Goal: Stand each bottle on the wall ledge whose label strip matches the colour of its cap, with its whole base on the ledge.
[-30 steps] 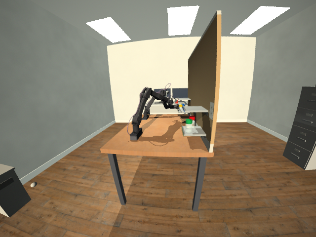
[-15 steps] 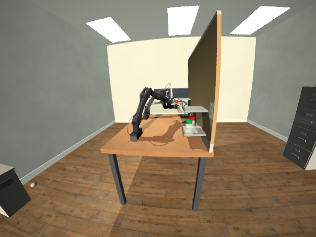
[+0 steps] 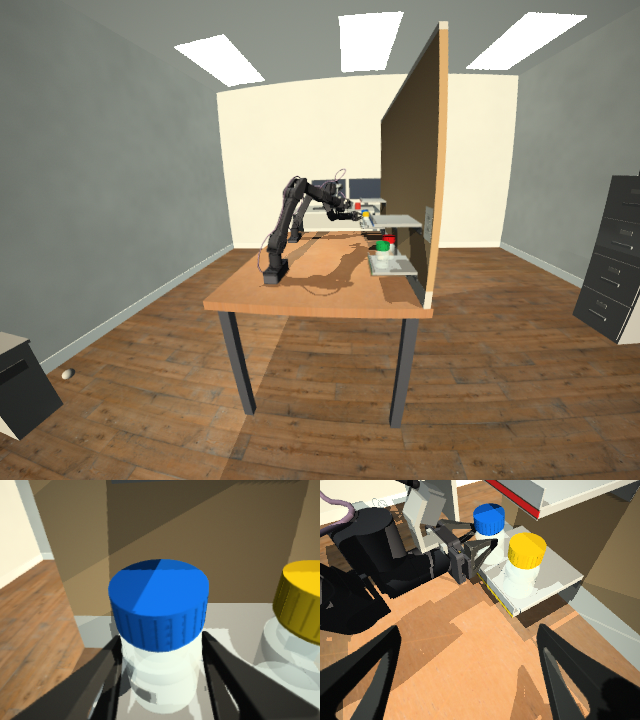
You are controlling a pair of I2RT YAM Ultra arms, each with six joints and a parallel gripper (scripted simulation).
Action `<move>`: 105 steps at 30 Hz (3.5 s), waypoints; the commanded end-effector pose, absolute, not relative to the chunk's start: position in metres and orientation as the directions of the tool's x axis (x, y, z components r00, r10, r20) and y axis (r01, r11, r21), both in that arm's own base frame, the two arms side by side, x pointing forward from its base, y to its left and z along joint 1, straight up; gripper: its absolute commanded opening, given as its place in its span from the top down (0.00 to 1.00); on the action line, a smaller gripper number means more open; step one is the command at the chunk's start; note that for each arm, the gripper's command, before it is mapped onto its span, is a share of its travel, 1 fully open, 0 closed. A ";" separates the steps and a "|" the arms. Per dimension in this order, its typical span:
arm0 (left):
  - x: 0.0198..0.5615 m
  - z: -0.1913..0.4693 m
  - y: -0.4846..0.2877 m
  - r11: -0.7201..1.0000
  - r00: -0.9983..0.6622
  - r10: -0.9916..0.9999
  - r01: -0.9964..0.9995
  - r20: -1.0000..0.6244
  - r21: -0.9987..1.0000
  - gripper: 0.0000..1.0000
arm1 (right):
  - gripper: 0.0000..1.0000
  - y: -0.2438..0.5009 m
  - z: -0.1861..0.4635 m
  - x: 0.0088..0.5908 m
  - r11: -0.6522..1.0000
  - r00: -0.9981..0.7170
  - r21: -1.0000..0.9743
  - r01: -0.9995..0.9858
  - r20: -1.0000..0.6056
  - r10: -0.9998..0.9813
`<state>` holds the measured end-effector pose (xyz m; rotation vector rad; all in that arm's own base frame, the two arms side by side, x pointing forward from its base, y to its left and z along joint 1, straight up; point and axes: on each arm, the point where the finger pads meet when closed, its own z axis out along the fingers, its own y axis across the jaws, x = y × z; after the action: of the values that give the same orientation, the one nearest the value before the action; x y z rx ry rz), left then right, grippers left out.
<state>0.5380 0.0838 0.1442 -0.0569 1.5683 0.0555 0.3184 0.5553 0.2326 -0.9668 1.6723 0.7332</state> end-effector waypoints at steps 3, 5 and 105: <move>0.534 0.153 0.076 0.999 0.016 0.006 -0.036 -1.000 0.006 0.51 | 0.00 0.555 0.264 0.323 0.497 -0.123 0.010 -0.868 -0.973 -0.194; 0.534 0.153 0.076 0.999 0.016 0.006 -0.036 -1.000 0.006 0.51 | 0.00 0.555 0.264 0.323 0.497 -0.123 0.010 -0.868 -0.973 -0.194; 0.428 0.216 0.077 0.999 0.023 0.009 -0.046 -1.000 0.008 0.51 | 0.00 0.555 0.264 0.323 0.497 -0.123 0.010 -0.868 -0.973 -0.194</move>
<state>0.4308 0.0752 0.1883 -0.0513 1.6261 0.0294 0.3184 0.5553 0.2326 -0.9668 1.6723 0.7332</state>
